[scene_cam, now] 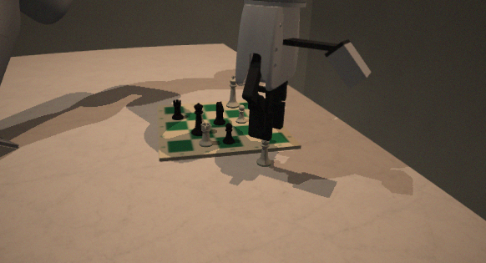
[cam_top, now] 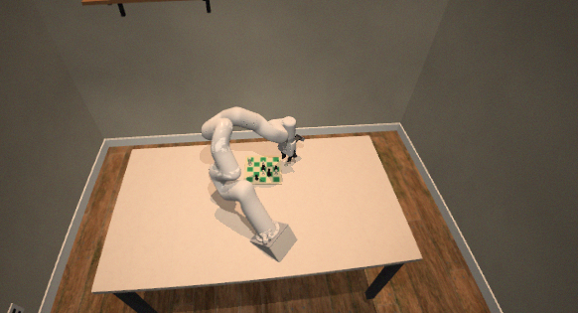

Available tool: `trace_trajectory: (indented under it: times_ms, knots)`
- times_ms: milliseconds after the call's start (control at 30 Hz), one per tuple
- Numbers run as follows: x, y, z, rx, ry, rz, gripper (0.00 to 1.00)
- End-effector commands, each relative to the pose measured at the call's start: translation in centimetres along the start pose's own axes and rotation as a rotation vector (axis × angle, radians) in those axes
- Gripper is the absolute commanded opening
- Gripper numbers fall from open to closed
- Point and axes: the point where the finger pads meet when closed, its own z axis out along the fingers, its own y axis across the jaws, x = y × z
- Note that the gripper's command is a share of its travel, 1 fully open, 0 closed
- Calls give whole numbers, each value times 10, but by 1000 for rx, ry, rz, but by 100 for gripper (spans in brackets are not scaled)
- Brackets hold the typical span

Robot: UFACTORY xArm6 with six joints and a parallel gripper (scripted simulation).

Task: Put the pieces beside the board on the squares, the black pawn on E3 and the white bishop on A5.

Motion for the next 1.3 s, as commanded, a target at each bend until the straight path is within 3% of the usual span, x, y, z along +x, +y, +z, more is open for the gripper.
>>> trace_trajectory:
  times_ms: [0,867,1267]
  knots:
    - [1,0,-1,0,4,-1,37]
    - [1,0,3,0,4,-1,37]
    - [1,-1,28,0,4,-1,37]
